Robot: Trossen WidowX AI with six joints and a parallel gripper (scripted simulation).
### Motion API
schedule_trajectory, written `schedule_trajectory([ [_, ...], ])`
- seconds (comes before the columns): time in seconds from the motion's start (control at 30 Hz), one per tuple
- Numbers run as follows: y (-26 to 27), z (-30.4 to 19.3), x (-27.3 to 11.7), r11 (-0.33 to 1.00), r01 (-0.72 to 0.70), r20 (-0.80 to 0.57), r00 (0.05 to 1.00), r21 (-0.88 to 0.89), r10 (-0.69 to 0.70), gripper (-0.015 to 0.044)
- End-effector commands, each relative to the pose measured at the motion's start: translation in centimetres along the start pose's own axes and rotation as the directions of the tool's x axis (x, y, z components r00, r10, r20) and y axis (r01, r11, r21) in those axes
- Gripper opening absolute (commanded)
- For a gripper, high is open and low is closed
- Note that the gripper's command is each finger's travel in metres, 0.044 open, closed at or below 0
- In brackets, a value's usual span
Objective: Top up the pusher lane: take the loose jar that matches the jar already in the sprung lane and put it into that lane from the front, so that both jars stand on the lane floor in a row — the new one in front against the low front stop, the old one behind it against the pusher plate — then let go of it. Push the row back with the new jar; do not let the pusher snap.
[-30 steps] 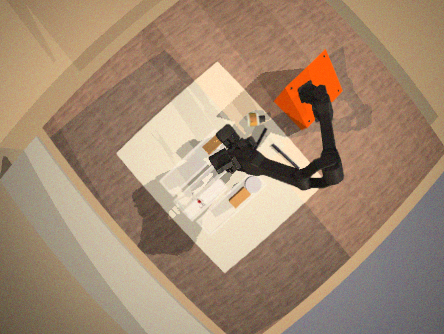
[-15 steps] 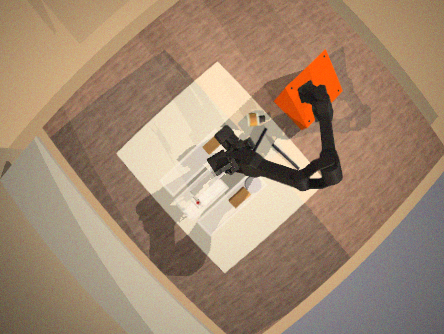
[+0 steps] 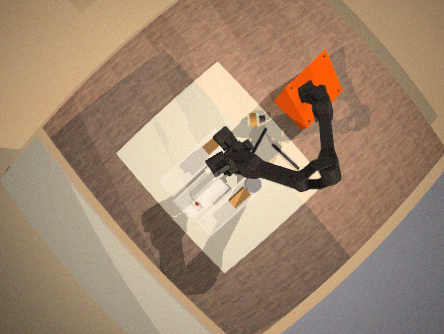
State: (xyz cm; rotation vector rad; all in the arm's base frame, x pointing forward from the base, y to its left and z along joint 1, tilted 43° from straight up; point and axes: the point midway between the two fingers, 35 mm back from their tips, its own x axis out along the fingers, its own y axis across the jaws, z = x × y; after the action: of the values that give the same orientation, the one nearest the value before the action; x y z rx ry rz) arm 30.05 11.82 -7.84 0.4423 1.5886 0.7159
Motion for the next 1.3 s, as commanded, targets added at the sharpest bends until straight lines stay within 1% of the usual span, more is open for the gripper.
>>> schedule_trajectory([
  [0.0,0.2,1.3,-0.4,1.0,-0.003,0.027,1.0,-0.018,0.003,0.0],
  [1.27,0.3,2.8,-0.9,1.0,-0.003,0.028,1.0,-0.019,0.003,0.0],
])
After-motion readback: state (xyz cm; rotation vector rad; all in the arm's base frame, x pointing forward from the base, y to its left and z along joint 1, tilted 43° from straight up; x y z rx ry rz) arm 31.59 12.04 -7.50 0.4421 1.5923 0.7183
